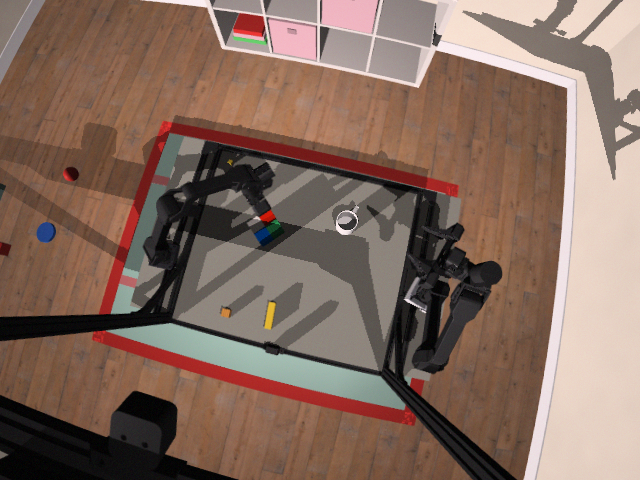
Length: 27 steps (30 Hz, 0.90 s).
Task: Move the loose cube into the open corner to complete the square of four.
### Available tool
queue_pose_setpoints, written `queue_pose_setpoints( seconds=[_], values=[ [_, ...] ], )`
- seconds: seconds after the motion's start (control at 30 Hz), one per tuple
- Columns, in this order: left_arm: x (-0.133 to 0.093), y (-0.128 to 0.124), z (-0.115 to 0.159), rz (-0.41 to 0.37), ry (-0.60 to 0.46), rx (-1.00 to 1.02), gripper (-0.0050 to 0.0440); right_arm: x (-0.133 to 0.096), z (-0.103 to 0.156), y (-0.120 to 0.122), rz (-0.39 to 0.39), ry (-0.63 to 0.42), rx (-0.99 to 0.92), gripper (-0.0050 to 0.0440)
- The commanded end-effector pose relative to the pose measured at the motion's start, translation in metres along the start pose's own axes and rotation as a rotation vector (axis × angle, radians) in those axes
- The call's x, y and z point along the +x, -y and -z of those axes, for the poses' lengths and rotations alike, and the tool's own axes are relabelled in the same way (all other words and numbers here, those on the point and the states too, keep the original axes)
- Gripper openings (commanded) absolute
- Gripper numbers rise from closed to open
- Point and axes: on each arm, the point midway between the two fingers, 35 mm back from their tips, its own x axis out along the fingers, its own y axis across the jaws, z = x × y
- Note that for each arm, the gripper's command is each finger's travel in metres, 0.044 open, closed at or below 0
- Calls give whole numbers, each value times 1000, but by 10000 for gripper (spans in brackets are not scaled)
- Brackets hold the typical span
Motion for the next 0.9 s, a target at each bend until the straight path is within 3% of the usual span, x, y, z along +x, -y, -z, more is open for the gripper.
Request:
queue_pose_setpoints(
  seconds=[0.0, 0.87],
  values=[
    [4, 0, 1, 0, -10, -3, 0, 0, 0, -1, -4, 0, 5, 400],
    [4, 4, 1, 0, -10, -3, 0, 0, 0, -1, -4, 0, 5, 400]
  ],
)
